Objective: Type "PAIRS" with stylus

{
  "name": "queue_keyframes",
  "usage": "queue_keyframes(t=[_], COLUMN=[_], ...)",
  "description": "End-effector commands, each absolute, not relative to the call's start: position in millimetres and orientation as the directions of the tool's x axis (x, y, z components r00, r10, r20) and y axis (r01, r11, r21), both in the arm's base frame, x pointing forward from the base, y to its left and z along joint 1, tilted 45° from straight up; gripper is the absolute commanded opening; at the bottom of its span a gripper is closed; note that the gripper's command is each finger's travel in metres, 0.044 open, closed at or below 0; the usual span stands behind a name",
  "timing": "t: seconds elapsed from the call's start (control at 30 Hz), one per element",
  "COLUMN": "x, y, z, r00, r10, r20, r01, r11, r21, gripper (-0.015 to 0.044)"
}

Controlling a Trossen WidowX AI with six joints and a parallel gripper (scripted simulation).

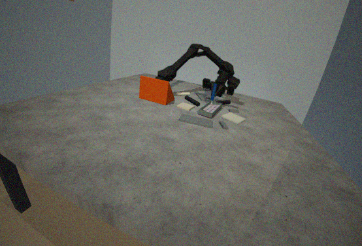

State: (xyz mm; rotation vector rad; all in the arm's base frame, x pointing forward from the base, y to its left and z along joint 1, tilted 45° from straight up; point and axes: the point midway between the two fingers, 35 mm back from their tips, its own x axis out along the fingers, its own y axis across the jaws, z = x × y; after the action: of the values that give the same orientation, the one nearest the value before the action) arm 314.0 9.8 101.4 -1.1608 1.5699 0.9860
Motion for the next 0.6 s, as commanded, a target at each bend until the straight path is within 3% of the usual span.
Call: queue_keyframes(t=[0.0, 0.57], x=[314.4, 314.2], y=[11.5, 9.2], z=[99.0, 101.4], r00=[-0.135, -0.135], r10=[-0.231, -0.231], r20=[-0.964, -0.964], r01=[-0.968, -0.968], r11=[0.238, 0.238], r21=[0.079, 0.079], gripper=[0.0081, 0.0081])
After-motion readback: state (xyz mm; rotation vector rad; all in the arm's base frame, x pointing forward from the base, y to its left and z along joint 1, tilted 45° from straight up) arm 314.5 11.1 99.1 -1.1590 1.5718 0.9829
